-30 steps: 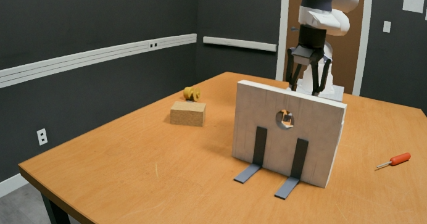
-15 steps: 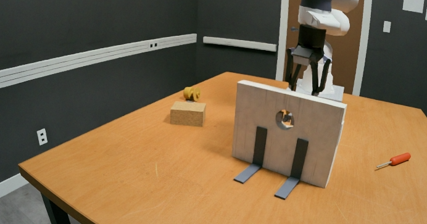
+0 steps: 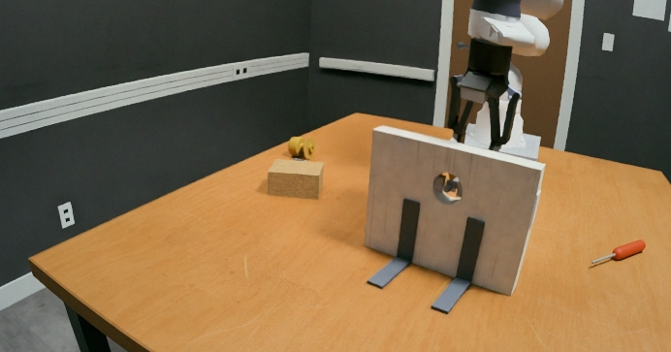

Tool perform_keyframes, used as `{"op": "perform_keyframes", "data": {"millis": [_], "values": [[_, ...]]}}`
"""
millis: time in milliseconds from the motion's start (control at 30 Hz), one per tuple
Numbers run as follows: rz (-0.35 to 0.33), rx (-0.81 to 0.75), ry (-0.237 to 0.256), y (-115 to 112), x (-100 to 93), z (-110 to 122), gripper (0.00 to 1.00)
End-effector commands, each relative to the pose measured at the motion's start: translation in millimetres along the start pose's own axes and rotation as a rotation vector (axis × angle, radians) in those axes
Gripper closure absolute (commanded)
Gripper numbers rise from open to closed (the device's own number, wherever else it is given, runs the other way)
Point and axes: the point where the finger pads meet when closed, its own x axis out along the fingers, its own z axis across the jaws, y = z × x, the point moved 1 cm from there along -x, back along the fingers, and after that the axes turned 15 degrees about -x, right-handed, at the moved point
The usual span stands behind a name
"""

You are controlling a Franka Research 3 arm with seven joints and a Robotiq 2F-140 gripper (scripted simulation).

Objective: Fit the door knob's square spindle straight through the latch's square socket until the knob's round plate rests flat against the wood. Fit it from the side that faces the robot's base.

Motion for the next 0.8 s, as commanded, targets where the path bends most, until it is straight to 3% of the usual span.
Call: {"op": "perform_keyframes", "data": {"millis": [0,767], "values": [[0.002,0.002,-0.002,1.2,-1.3,0.3,0.58],[0.002,0.002,-0.002,5.9,-1.6,1.6,0.58]]}}
